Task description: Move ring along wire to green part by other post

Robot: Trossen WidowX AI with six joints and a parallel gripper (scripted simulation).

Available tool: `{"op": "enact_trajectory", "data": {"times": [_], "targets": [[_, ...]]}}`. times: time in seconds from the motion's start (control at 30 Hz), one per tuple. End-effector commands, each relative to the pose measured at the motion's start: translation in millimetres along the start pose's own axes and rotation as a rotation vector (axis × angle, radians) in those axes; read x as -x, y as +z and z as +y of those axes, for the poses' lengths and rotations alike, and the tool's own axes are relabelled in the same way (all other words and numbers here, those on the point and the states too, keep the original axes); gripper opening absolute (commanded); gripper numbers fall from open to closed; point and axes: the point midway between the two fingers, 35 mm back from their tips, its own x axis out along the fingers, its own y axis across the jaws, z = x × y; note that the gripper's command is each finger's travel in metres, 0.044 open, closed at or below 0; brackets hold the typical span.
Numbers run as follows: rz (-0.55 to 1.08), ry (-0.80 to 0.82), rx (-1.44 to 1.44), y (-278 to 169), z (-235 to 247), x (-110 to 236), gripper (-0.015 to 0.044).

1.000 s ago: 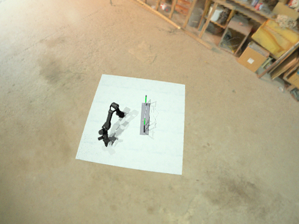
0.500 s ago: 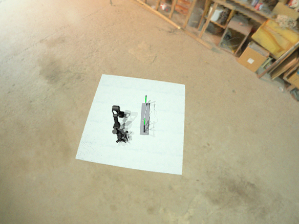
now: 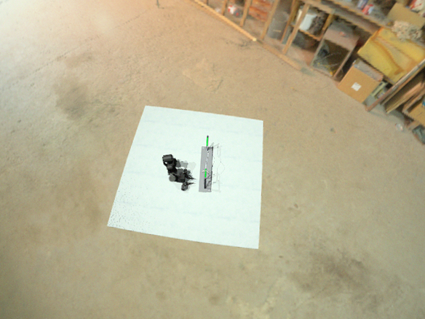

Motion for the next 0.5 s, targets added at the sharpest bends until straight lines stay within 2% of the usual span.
{"op": "enact_trajectory", "data": {"times": [0.0, 0.2, 0.47], "targets": [[-0.012, 0.052, 0.053, 1, 16, -1, 0.016], [-0.007, 0.044, 0.067, 1, 15, -3, 0.016], [0.003, 0.04, 0.077, 23, 14, -27, 0.016]]}}
